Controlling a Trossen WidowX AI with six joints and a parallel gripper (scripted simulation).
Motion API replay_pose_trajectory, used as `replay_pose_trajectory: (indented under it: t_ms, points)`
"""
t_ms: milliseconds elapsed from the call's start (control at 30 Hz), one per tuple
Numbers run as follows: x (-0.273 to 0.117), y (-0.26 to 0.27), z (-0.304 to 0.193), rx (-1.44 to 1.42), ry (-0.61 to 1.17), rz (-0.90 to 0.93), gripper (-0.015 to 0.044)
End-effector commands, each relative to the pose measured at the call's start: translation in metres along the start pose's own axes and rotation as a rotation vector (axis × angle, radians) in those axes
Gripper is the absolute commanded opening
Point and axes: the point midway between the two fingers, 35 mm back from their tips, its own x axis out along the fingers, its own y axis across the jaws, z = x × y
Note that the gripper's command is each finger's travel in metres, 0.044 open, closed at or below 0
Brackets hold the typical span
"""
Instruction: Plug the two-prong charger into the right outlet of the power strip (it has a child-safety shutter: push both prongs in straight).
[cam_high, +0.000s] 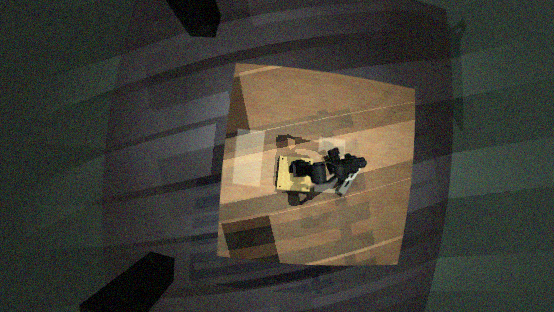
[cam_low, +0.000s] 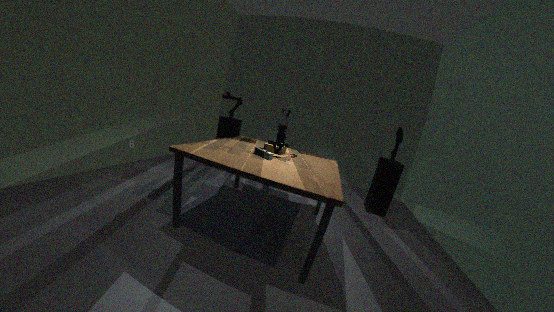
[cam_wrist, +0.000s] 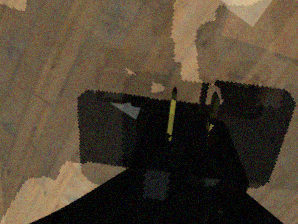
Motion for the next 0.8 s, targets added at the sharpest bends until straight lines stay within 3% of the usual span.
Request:
replay_pose_trajectory:
  t_ms: [0,767]
  points:
    - [0.004,-0.003,-0.003,0.083,0.003,0.009,0.0000]
    - [0.017,-0.028,-0.018,0.564,0.007,0.035,0.0000]
